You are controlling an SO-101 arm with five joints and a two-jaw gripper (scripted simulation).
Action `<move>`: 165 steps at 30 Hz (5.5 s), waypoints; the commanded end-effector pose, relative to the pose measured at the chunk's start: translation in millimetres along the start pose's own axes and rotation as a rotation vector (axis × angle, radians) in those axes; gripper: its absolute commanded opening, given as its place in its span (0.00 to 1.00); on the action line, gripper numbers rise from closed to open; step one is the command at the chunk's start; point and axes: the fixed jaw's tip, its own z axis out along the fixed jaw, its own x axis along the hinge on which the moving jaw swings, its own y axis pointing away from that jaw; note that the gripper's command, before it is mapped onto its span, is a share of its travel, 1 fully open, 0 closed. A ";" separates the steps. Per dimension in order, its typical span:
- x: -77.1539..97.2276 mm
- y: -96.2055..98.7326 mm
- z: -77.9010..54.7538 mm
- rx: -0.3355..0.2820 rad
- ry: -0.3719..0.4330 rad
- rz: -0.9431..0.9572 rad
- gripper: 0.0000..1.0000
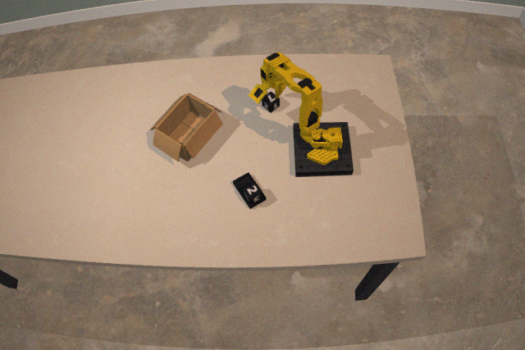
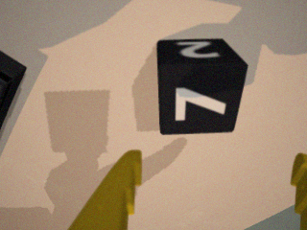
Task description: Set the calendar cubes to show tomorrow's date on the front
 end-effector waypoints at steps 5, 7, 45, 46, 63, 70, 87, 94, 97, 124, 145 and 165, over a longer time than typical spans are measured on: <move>2.1 -5.2 -13.8 0.078 0.005 0.001 0.36; 2.3 -7.5 -21.0 0.122 0.009 0.001 0.36; 1.4 -14.6 -87.2 0.517 0.020 0.074 0.35; 1.1 -14.9 -87.1 0.517 0.016 0.088 0.35; -6.9 -21.6 -85.5 0.513 -0.100 0.475 0.35; -10.6 -25.1 -84.9 0.504 -0.153 0.655 0.35; -20.7 -35.8 -83.4 0.454 -0.310 1.179 0.35; -23.7 -39.5 -83.0 0.429 -0.360 1.353 0.35; -24.5 -40.6 -82.9 0.421 -0.376 1.405 0.35; -25.9 -42.9 -70.6 0.358 -0.354 1.499 0.35; -25.7 -25.0 13.0 0.017 -0.017 1.528 0.35; -25.7 -24.6 13.8 0.013 -0.014 1.528 0.35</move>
